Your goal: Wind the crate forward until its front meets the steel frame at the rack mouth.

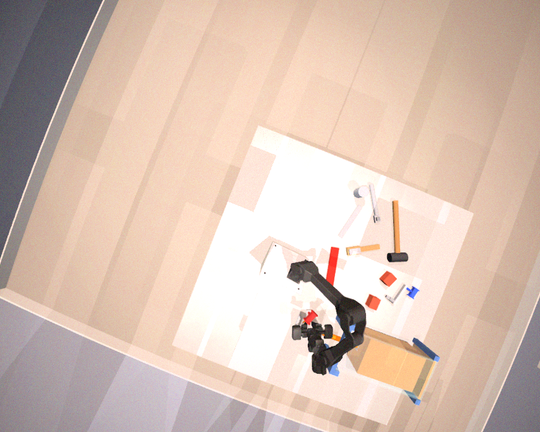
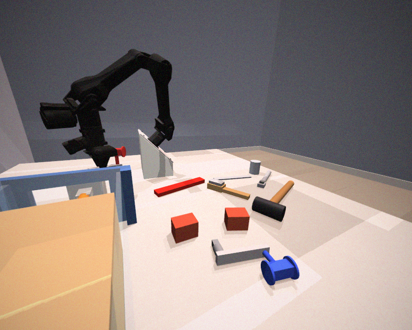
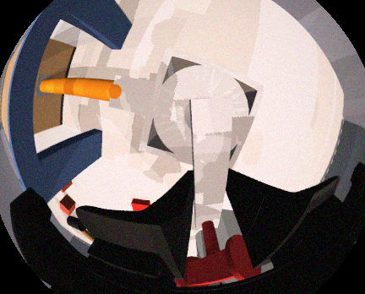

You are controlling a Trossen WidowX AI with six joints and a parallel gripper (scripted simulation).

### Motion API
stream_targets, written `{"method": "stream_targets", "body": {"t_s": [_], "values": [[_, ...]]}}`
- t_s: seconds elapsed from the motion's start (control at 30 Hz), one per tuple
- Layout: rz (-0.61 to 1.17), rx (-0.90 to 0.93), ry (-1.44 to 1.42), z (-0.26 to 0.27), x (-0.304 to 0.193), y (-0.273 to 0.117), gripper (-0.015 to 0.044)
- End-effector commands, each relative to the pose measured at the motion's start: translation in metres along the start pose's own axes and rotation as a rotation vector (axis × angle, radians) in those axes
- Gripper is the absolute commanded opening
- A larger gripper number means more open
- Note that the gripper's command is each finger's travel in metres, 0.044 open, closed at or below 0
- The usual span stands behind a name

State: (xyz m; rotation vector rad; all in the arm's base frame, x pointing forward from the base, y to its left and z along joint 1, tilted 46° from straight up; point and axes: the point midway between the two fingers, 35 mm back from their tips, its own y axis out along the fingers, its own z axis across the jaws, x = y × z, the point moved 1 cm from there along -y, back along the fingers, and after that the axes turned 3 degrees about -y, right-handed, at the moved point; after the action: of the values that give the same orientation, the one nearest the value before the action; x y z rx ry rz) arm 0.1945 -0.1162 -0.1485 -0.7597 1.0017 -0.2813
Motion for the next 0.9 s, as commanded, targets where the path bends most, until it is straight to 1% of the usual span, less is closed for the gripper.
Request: {"method": "stream_targets", "body": {"t_s": [0.0, 0.27, 0.37, 0.53, 0.87], "values": [[0.006, -0.004, -0.004, 0.0003, 0.0005, -0.0003, 0.0000], [0.000, 0.000, 0.004, 0.0004, 0.0005, 0.0017, 0.0000], [0.004, 0.005, 0.070, 0.0031, 0.0007, 0.0020, 0.0000], [0.004, 0.006, 0.084, 0.0036, 0.0007, 0.0024, 0.0000], [0.010, 0.014, 0.214, 0.0090, 0.0018, 0.0023, 0.0000]]}}
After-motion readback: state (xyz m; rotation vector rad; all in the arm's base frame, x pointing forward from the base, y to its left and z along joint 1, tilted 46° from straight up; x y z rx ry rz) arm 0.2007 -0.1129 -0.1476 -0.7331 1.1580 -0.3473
